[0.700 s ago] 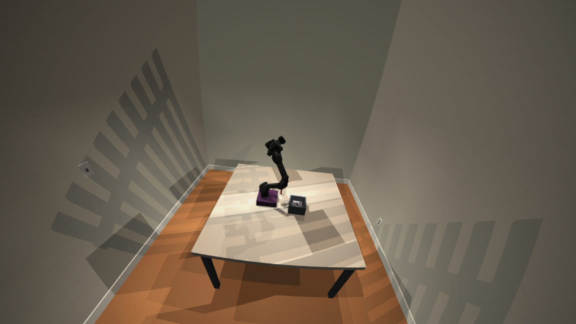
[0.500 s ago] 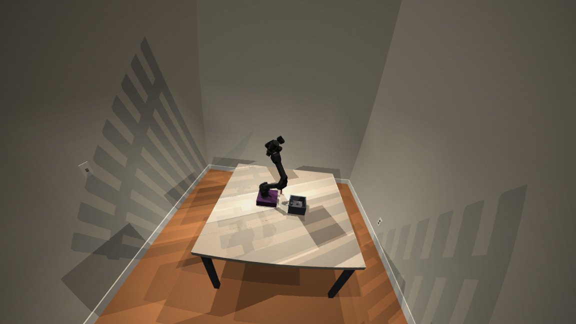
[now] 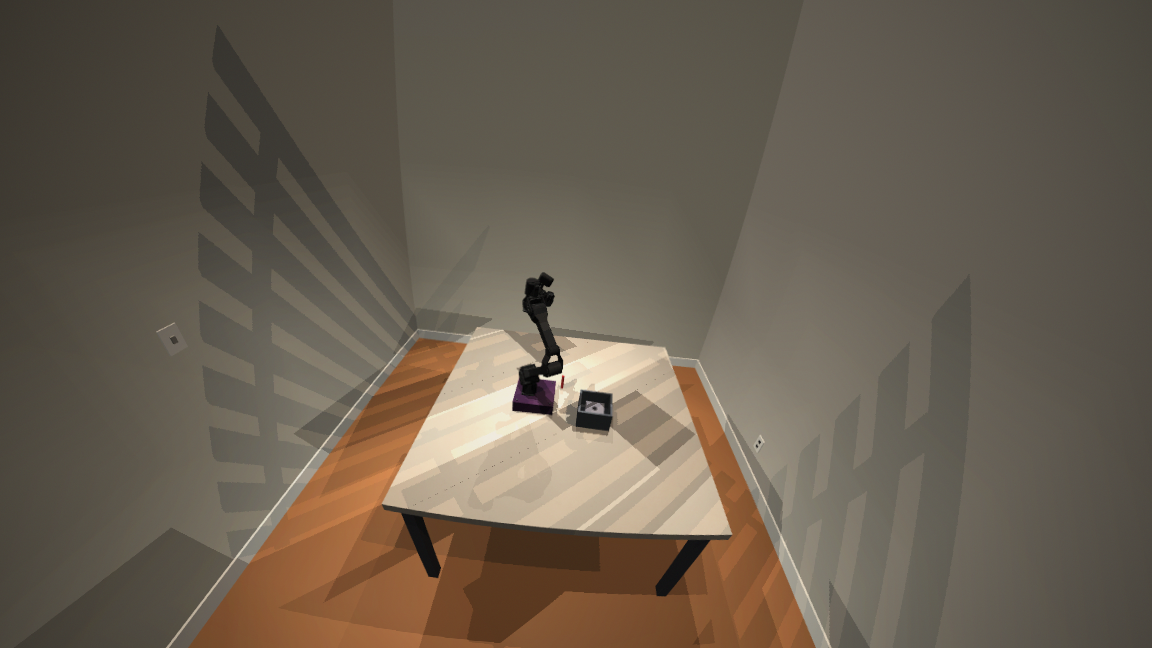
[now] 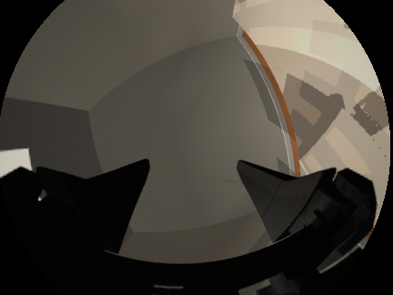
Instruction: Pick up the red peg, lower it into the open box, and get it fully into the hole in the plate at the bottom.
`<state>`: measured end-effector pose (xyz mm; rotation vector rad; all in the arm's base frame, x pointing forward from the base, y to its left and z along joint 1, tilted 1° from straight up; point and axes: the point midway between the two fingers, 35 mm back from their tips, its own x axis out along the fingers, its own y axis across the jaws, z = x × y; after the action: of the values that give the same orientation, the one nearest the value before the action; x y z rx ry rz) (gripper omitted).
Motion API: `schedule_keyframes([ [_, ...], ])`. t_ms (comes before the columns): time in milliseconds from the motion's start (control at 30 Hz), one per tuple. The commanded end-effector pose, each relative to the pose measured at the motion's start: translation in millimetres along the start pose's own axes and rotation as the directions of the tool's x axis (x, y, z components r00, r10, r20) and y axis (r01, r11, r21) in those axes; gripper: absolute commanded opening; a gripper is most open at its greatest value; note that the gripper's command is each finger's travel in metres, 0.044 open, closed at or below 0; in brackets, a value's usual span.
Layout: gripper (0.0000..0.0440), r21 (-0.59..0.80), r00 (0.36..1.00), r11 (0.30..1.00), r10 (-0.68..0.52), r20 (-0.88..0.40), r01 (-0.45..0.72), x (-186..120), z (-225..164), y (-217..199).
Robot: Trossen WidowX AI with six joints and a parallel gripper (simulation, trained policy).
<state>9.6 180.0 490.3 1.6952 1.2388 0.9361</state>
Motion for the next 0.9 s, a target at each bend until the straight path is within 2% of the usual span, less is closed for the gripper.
schedule_keyframes([
  [0, 0.044, -0.13, 0.997, 0.99, -0.048, 0.058, 0.055, 14.9, 4.0, -26.2],
  [233, 0.044, -0.303, 0.976, 0.937, -0.126, 0.175, 0.175, 39.1, 22.8, -66.2],
  [467, 0.044, -0.42, 0.926, 0.843, -0.216, 0.309, 0.337, 60.1, 55.2, -105.6],
  [667, 0.044, -0.459, 0.851, 0.738, -0.305, 0.428, 0.495, 72.1, 93.1, -138.0],
  [867, 0.044, -0.433, 0.74, 0.62, -0.404, 0.538, 0.654, 75.0, 138.1, -168.3],
])
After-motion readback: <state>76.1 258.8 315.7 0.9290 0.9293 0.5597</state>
